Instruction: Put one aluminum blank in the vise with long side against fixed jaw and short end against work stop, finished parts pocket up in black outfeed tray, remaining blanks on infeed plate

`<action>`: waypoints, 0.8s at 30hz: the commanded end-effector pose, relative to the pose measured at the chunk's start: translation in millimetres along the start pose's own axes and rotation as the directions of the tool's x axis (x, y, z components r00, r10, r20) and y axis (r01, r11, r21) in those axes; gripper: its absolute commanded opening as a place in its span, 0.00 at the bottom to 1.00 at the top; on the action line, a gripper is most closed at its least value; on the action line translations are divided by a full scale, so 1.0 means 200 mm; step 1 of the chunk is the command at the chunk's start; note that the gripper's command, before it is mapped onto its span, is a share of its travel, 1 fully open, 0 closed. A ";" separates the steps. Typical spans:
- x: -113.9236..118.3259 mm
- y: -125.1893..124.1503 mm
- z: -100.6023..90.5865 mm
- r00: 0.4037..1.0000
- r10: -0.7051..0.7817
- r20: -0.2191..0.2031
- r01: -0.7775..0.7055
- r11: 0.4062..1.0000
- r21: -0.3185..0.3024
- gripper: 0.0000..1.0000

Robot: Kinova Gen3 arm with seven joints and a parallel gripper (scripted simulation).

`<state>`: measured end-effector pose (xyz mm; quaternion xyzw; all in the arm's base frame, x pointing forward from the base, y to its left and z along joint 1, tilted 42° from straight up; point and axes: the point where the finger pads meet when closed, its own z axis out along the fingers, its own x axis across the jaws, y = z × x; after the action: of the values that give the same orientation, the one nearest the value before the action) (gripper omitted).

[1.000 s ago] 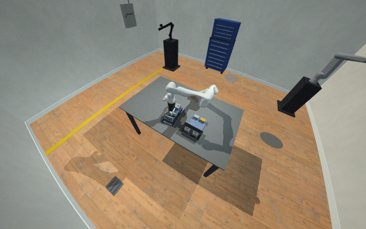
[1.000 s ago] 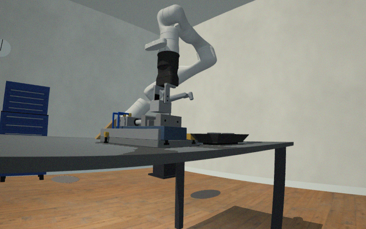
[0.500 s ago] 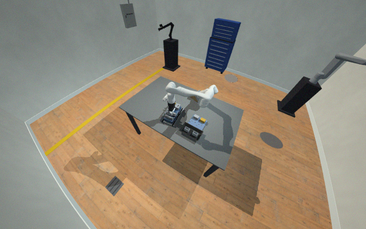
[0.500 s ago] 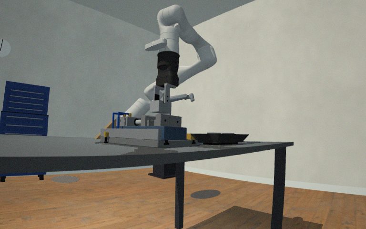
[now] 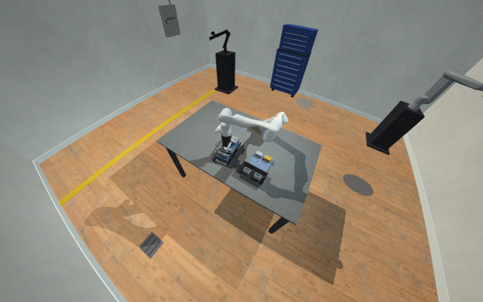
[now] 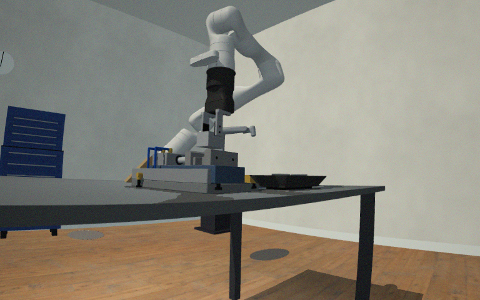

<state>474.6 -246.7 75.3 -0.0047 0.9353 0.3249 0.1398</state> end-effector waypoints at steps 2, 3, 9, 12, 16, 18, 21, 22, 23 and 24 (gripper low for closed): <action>0.00 -0.01 0.01 1.000 -0.006 0.004 0.006 1.000 0.003 0.00; 0.00 -0.01 0.01 1.000 -0.006 0.004 0.006 1.000 0.003 0.00; 0.00 -0.01 0.01 1.000 -0.006 0.004 0.006 1.000 0.003 0.00; 0.00 -0.01 0.01 1.000 -0.006 0.004 0.006 1.000 0.003 0.00; 0.00 -0.01 0.01 1.000 -0.006 0.004 0.006 1.000 0.003 0.00; 0.00 -0.01 0.01 1.000 -0.006 0.004 0.006 1.000 0.003 0.00; 0.00 -0.01 0.01 1.000 -0.006 0.004 0.006 1.000 0.003 0.00; 0.00 -0.01 0.01 1.000 -0.006 0.004 0.006 1.000 0.003 0.00; 0.00 -0.01 0.01 1.000 -0.006 0.004 0.006 1.000 0.003 0.00; 0.00 -0.01 0.01 1.000 -0.006 0.004 0.006 1.000 0.003 0.00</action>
<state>474.7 -246.7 75.2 -0.0047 0.9353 0.3249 0.1399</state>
